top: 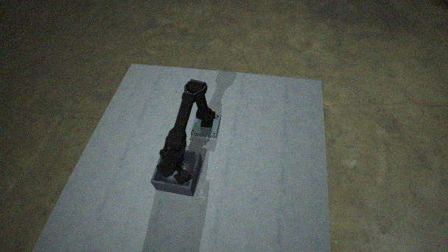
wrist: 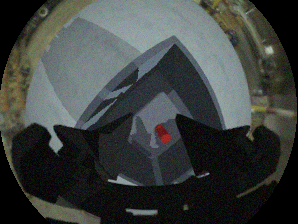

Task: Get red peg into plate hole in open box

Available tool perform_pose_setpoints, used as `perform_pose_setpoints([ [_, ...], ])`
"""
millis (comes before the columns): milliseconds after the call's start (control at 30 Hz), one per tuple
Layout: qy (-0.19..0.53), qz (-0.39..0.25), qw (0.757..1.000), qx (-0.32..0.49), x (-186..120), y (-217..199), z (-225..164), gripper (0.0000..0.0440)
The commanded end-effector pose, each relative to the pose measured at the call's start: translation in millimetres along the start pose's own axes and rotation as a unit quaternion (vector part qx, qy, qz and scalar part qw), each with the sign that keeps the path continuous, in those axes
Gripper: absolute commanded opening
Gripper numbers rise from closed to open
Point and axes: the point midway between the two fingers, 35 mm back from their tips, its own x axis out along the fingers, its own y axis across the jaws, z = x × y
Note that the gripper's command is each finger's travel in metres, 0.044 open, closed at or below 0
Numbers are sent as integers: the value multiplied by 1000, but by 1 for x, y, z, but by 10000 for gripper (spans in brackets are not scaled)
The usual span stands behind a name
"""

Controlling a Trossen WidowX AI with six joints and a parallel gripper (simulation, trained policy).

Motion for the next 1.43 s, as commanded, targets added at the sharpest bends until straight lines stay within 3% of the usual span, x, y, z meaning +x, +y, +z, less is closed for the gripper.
perform_pose_setpoints([
  [0, 6, 10, 1000, -6, -3, 7, 6, 369],
  [100, 12, 23, 1000, -10, -8, 15, 12, 440],
  [700, 12, 106, 994, -36, -55, 70, 47, 440],
  [1067, 4, 91, 996, -24, -55, 66, 59, 440],
  [1400, 57, 62, 996, -3, -65, 78, 61, 440],
])
